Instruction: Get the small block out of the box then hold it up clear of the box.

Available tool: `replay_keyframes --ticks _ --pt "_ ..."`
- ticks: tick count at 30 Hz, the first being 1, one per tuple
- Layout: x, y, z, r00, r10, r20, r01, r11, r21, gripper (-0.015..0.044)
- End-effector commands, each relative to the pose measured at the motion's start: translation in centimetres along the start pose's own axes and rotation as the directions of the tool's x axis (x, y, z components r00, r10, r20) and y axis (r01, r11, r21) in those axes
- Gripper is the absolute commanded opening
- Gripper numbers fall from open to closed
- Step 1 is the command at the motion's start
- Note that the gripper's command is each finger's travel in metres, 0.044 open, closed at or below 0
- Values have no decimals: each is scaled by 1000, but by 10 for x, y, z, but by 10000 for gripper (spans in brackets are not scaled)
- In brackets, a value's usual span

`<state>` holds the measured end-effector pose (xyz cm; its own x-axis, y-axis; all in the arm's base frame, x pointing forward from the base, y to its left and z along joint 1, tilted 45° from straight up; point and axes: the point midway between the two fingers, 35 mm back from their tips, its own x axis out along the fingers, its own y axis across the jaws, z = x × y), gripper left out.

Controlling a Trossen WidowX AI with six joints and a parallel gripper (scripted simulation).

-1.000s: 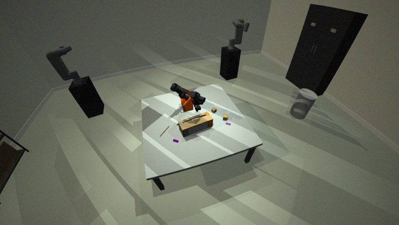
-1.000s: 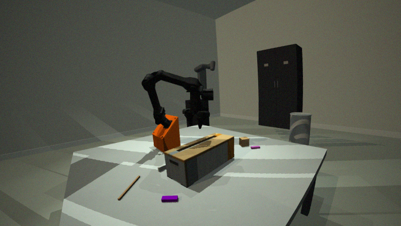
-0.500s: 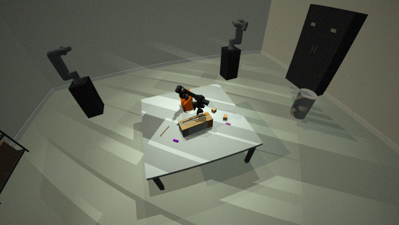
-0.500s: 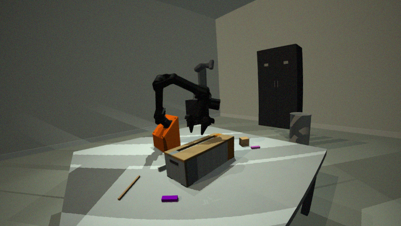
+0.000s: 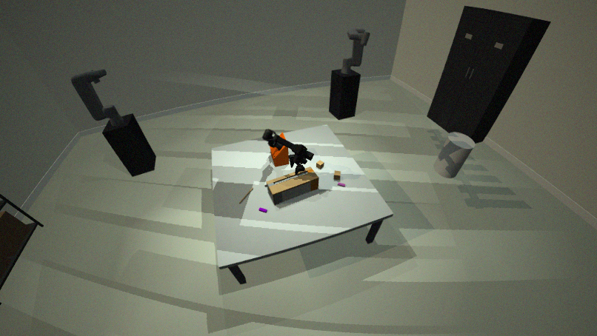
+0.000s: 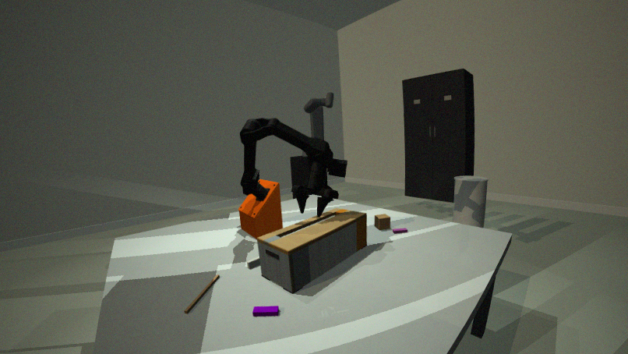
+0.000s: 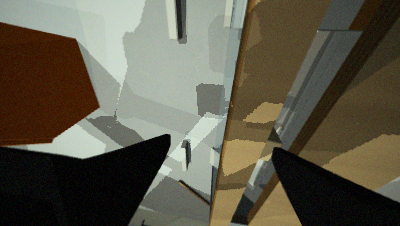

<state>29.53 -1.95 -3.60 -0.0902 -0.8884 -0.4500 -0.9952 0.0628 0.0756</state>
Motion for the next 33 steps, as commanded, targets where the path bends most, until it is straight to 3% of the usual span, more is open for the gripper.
replay_keyframes --ticks 1,33 --pt "8 2 2 1000 1 -7 -1 1000 -12 400" --pt "46 -5 15 1000 0 -5 0 1000 1 400"
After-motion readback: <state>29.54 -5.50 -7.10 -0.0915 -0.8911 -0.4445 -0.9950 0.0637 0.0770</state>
